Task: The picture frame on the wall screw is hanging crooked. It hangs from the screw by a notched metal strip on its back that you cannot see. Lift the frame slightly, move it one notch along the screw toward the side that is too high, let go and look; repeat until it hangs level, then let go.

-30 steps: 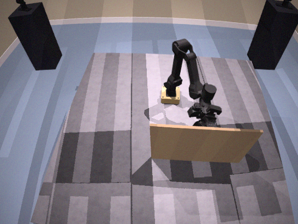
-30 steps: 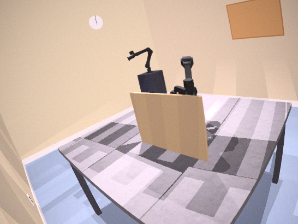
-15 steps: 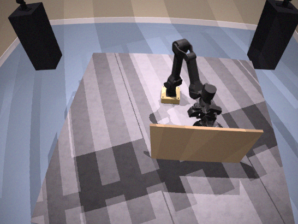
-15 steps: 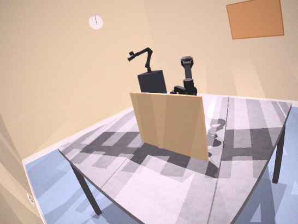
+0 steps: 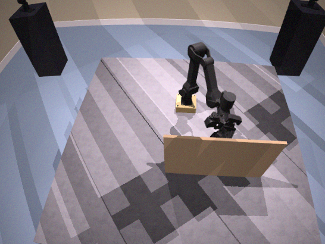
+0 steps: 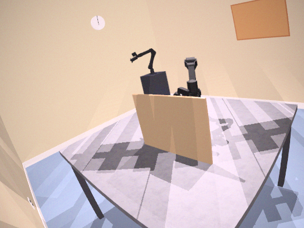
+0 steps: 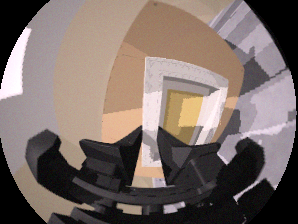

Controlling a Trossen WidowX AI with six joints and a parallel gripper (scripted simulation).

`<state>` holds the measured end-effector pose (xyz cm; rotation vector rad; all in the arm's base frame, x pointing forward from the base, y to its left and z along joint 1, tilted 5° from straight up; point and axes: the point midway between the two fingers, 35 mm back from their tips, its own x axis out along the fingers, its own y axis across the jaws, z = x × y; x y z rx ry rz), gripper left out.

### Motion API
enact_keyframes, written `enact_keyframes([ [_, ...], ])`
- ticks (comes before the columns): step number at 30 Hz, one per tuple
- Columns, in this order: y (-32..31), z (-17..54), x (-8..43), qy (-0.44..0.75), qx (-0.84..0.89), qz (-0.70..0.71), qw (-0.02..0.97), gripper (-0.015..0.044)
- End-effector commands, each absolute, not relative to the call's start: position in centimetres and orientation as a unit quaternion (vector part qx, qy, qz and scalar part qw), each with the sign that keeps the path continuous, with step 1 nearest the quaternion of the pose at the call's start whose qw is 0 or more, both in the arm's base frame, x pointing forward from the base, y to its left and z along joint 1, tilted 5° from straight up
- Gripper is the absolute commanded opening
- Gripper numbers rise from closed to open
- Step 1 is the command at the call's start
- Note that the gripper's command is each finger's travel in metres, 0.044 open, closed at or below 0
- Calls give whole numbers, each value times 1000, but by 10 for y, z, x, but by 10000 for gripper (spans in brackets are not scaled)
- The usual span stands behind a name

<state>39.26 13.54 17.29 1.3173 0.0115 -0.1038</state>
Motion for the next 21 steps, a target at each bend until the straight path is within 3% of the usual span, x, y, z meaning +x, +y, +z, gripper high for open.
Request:
enact_keyframes([
  [1, 134, 178, 392, 0, 613, -44, 789, 0],
  [21, 132, 179, 392, 0, 613, -44, 789, 0],
])
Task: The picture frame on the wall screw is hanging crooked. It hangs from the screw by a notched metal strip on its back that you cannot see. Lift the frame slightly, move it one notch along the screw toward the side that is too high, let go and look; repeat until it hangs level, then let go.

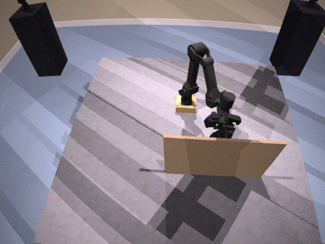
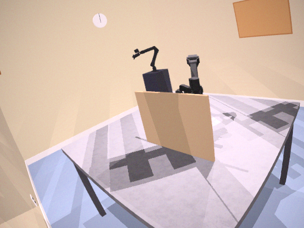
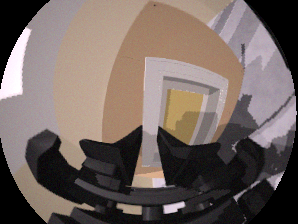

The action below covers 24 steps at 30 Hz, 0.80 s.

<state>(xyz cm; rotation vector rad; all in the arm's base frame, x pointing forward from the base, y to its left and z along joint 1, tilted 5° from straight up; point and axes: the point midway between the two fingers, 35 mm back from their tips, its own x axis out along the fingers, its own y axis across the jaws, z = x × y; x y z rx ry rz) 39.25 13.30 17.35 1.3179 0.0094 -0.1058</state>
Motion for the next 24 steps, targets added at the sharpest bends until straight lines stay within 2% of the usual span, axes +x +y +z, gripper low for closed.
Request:
enact_keyframes([
  [1, 132, 179, 392, 0, 613, -44, 789, 0],
  [24, 128, 179, 392, 0, 613, -44, 789, 0],
])
